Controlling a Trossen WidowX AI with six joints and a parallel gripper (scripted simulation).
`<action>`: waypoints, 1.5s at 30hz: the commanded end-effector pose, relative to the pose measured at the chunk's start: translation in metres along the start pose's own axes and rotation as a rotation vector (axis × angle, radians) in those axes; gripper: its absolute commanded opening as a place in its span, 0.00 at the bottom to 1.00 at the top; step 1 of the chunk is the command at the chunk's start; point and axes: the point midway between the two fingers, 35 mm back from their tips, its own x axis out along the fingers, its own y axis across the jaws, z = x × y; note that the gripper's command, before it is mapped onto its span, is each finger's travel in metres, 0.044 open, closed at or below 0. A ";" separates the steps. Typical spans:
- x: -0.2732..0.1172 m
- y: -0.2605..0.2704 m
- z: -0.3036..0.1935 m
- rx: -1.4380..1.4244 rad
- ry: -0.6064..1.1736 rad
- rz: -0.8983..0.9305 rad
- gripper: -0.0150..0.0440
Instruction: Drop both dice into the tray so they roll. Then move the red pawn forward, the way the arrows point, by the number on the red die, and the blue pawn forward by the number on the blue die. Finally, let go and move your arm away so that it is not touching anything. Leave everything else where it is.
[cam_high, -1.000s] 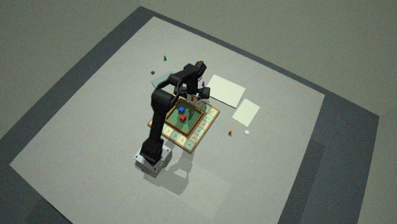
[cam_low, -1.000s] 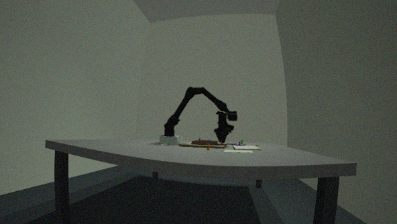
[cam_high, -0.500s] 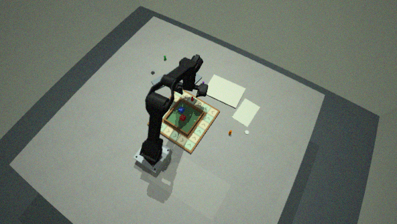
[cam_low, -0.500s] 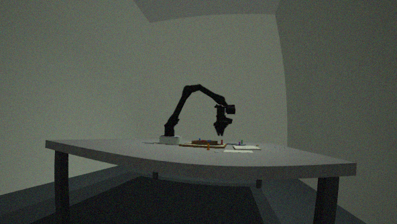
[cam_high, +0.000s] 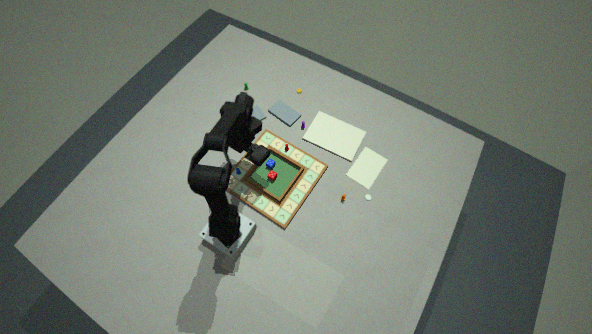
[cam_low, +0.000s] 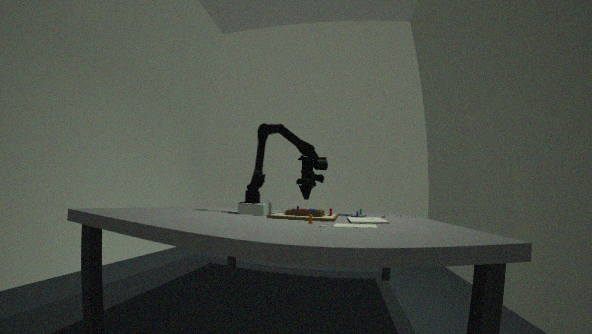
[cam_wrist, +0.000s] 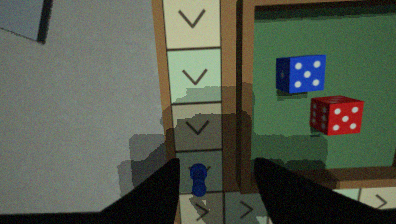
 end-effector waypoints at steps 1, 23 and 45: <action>0.007 0.006 -0.047 0.170 0.005 -0.006 0.59; 0.028 0.010 -0.047 0.170 0.005 -0.006 0.59; 0.062 0.009 -0.047 0.170 0.005 -0.006 0.59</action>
